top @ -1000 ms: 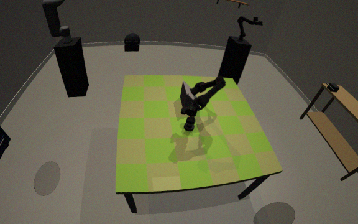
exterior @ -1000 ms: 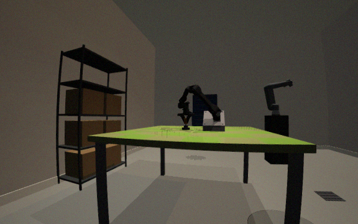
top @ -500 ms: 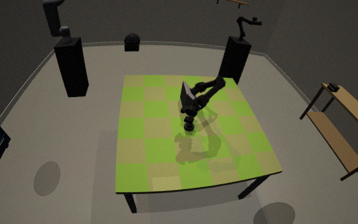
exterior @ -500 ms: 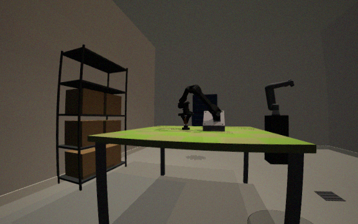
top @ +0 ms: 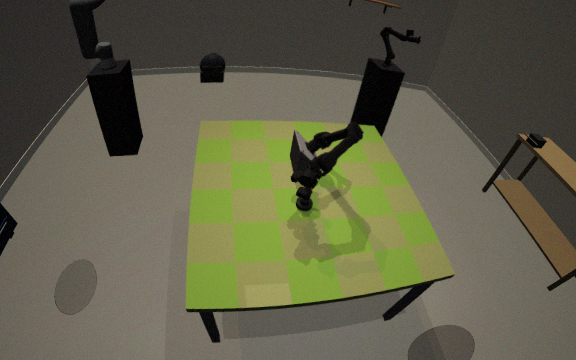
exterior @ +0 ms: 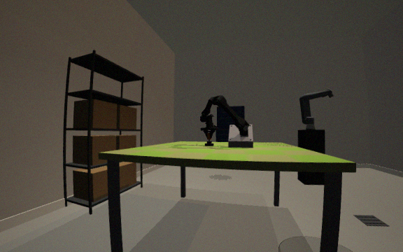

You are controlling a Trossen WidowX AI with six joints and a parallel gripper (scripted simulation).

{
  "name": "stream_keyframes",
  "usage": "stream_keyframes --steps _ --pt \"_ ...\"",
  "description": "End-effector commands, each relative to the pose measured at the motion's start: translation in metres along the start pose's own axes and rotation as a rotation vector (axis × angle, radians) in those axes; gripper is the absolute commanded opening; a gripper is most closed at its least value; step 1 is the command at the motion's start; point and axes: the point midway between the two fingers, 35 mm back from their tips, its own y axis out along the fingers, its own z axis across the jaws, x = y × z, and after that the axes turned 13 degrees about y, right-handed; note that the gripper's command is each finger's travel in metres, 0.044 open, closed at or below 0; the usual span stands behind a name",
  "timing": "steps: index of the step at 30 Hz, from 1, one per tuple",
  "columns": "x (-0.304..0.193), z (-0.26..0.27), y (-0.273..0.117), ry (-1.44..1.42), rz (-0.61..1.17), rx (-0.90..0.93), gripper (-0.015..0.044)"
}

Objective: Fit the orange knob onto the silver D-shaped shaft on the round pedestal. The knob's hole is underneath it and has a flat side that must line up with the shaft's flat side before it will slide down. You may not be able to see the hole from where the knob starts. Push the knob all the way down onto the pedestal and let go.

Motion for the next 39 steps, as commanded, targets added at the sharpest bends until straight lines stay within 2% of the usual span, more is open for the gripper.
stream_keyframes --steps 1,7,13,39 --pt "-0.0002 0.0009 -0.0020 0.002 0.001 0.002 0.0000" --pt "-0.0001 0.0009 -0.0046 0.027 0.001 0.002 0.0000" --pt "0.0012 0.0005 -0.0036 0.211 0.002 0.002 0.0000" --pt "0.0013 -0.0004 -0.0028 0.211 0.002 0.002 0.0000"
